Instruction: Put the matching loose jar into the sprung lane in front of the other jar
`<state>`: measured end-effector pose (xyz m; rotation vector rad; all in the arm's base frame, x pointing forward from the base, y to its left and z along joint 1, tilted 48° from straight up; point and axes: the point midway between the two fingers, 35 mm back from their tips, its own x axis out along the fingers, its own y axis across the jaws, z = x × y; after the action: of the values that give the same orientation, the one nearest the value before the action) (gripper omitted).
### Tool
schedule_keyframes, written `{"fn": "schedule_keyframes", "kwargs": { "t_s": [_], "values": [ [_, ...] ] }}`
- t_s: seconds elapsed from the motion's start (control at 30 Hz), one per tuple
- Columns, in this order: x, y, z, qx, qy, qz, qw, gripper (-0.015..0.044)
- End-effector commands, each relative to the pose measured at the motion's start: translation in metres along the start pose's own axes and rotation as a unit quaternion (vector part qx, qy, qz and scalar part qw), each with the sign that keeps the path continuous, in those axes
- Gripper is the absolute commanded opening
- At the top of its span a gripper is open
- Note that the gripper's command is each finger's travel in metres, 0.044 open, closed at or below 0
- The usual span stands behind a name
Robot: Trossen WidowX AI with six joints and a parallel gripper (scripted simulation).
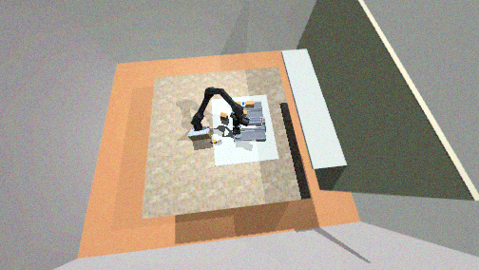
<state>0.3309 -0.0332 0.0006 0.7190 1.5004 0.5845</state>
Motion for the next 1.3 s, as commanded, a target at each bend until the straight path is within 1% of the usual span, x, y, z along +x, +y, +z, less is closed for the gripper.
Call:
{"fn": "schedule_keyframes", "kwargs": {
  "t_s": [0.0,1.27],
  "values": [
    [0.0009,0.0013,0.0022,-0.003,-0.007,0.003,1.0,0.0],
    [0.0011,-0.0002,-0.0056,-0.002,-0.006,0.003,1.0,0.0]
  ]
}}
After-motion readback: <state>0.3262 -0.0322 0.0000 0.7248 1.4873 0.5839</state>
